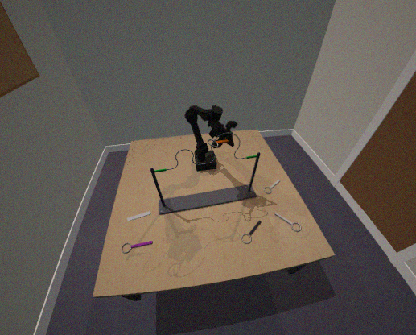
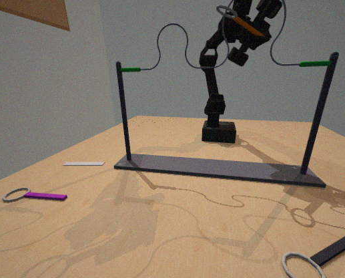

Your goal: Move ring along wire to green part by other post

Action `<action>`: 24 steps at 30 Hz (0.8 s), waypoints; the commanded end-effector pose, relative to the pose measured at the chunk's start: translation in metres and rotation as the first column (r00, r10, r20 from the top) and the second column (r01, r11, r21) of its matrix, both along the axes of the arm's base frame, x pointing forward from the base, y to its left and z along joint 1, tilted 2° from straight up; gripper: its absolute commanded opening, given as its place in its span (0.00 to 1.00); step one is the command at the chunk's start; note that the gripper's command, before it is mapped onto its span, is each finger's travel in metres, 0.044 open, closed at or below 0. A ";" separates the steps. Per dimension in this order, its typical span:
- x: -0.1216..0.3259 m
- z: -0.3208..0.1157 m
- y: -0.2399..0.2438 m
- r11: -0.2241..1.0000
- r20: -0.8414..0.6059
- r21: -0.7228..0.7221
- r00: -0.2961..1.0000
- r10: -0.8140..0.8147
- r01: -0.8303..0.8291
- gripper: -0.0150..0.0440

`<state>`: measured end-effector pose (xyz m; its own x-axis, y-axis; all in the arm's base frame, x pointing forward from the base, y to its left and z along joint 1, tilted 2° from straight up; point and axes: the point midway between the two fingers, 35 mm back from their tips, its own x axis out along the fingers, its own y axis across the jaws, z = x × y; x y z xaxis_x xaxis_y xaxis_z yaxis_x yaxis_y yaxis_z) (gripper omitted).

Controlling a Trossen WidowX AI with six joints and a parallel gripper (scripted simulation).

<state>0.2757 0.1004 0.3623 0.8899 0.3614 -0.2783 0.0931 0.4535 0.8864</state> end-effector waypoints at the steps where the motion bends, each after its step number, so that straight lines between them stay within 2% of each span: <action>1: 0.000 0.002 -0.001 0.999 0.009 -0.048 1.000 -0.004 0.004 0.00; 24: 0.000 -0.009 -0.009 0.943 0.003 -0.331 1.000 -0.015 0.015 0.00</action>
<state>0.2758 0.0932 0.3513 0.8910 0.2546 -0.3760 0.1051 0.6900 0.7162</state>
